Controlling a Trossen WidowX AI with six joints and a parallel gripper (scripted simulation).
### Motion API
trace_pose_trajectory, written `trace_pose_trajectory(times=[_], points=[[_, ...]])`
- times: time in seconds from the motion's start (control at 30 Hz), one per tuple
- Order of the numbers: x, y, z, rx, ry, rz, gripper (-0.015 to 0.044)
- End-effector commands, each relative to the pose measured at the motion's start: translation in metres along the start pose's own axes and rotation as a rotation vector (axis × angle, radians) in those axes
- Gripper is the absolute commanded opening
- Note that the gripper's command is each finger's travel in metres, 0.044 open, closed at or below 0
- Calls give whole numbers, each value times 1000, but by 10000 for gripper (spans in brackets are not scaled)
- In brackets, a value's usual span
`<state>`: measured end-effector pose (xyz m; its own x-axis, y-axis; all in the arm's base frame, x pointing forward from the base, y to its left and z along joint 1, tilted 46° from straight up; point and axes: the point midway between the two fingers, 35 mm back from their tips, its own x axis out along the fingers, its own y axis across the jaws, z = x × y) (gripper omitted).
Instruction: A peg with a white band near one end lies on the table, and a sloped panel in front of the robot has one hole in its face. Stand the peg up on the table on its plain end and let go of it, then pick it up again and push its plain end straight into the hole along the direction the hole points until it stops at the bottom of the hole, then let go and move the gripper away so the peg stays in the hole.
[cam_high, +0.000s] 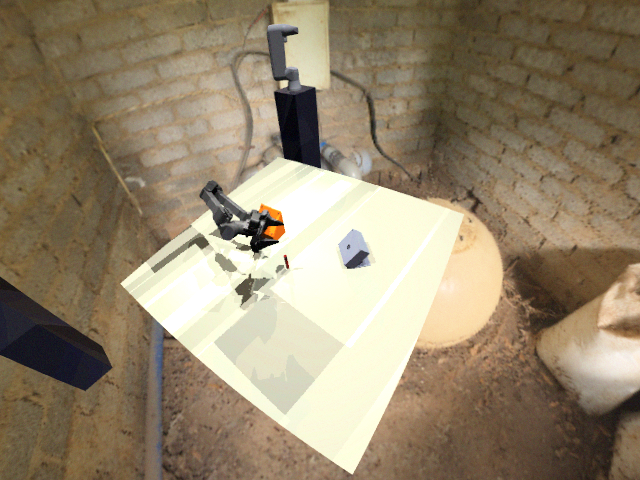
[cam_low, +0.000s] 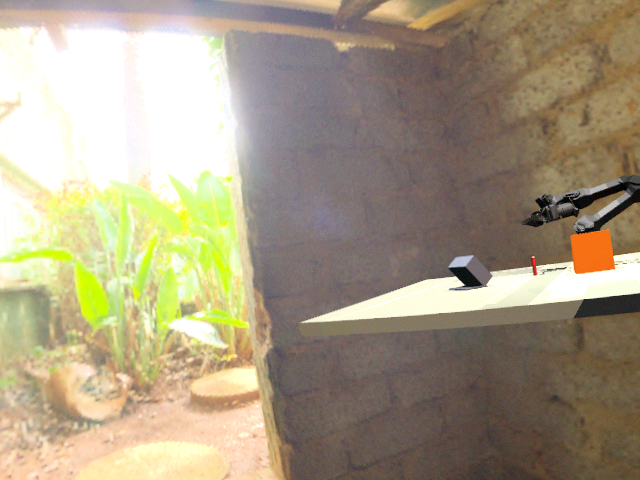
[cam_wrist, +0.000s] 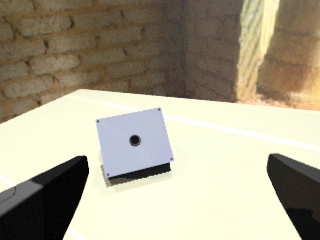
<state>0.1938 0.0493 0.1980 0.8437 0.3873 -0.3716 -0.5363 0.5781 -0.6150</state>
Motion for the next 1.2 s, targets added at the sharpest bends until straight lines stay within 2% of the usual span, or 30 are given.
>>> trace_pose_trajectory(times=[0.0,0.6,1.17], points=[[4,1,-6,82,77,36,440],[19,14,-48,349,589,188,440],[21,14,-74,292,1139,152,440]])
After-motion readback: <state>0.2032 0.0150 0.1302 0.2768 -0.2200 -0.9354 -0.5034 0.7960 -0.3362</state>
